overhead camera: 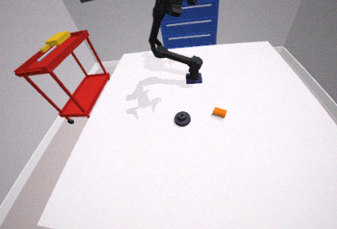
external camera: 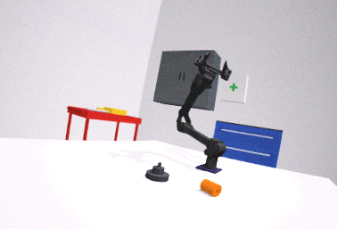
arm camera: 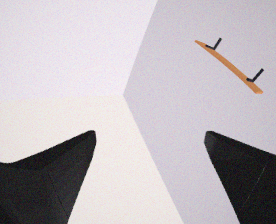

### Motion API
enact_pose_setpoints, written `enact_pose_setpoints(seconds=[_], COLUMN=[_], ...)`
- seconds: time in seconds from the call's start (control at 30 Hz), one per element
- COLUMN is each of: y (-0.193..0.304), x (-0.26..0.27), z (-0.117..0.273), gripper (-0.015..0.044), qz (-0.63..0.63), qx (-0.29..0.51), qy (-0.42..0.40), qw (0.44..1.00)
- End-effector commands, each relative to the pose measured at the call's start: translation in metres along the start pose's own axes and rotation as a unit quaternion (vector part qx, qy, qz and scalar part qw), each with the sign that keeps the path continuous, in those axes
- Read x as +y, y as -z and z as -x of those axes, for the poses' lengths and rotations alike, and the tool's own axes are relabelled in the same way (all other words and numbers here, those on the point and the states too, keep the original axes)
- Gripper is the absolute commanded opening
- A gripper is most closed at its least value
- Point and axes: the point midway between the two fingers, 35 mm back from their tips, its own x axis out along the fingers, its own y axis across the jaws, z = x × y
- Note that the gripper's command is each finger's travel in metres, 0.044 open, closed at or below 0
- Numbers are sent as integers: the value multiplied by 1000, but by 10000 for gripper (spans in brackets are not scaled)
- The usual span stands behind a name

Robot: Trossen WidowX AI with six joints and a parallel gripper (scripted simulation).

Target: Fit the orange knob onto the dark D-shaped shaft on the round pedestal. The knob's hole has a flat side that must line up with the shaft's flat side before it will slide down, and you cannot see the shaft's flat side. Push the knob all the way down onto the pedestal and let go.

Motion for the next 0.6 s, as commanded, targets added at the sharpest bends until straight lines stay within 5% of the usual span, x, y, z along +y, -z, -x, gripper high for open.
enact_pose_setpoints(seconds=[0.0,0.17,0.57], y=[0,-14,-107], x=[-2,-58,-135], z=[-2,-50,-139], gripper=[426,440,440], qz=[11,297,688], qx=[-3,-74,-172], qy=[2,64,269], qw=[1000,950,652])
